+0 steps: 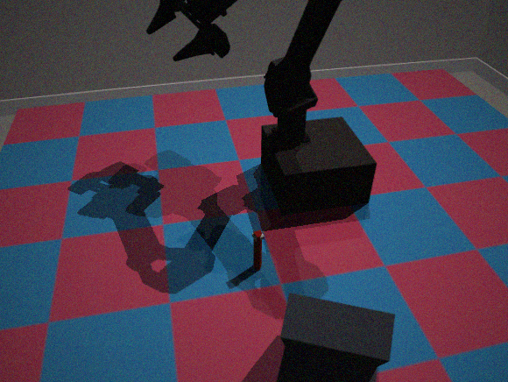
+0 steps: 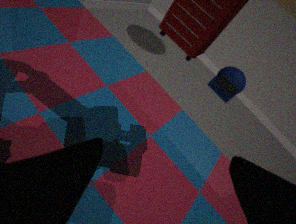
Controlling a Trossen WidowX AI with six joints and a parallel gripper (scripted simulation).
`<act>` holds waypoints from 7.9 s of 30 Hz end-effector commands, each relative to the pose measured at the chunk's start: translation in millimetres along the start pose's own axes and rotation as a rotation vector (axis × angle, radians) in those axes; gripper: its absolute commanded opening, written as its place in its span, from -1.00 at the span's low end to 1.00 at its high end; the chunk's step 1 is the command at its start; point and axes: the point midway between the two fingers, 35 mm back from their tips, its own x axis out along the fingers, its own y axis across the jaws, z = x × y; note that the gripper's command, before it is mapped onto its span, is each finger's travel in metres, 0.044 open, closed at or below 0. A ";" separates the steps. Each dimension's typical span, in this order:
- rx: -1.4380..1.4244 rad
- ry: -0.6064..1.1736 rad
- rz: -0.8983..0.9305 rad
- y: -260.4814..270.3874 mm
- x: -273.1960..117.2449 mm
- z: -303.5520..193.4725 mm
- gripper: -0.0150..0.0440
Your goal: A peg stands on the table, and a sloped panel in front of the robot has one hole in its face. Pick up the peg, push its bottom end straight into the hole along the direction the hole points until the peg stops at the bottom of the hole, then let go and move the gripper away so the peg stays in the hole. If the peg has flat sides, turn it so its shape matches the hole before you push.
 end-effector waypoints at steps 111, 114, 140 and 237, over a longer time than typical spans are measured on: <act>-0.282 0.369 0.910 221.5 132.5 76.8 1.00; -0.304 0.386 0.920 228.6 133.4 78.0 1.00; -0.488 0.507 0.968 293.3 131.0 86.3 1.00; -0.841 0.586 0.908 409.9 138.7 44.9 -0.25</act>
